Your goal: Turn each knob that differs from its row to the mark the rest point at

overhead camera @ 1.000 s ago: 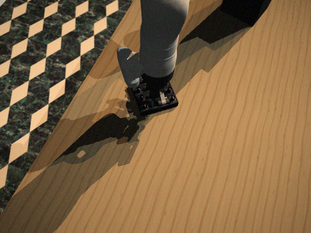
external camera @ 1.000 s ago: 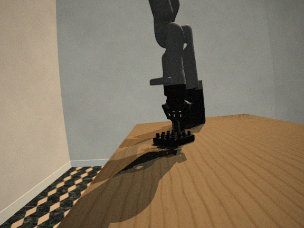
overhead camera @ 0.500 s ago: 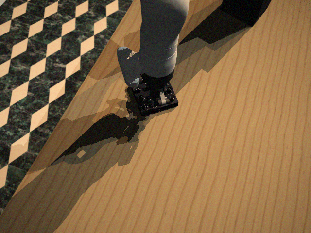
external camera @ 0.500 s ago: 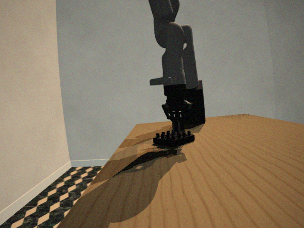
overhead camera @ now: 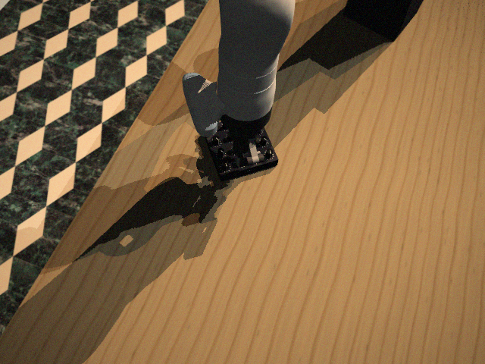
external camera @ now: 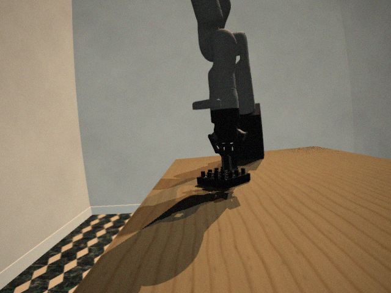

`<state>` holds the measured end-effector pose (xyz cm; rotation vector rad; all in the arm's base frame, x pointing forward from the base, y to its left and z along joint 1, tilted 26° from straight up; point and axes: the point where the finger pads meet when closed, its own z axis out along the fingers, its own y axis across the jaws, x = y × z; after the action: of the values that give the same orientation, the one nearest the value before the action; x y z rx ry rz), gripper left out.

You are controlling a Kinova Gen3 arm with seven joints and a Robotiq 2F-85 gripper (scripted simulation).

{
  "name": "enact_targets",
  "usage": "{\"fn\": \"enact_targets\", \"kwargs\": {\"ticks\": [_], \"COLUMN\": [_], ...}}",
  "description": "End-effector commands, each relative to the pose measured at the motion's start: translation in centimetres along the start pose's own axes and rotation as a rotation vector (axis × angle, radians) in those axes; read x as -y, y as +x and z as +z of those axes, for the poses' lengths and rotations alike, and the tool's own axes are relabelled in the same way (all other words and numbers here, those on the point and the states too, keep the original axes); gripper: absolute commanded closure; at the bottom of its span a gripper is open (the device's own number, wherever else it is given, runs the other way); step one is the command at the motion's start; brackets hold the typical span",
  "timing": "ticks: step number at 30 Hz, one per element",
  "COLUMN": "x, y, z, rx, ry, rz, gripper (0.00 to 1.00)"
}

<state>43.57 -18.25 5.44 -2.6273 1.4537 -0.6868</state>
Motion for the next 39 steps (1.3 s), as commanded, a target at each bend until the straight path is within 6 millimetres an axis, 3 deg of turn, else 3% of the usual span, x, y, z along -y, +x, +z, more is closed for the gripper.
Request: {"fn": "enact_targets", "kwargs": {"ticks": [1, 39], "x": [0.0, 0.0], "y": [0.0, 0.0], "z": [0.0, 1.4], "rx": [-0.002, -0.003], "ry": [0.001, 0.001], "rz": [-0.004, -0.004], "gripper": [0.81, 0.81]}}
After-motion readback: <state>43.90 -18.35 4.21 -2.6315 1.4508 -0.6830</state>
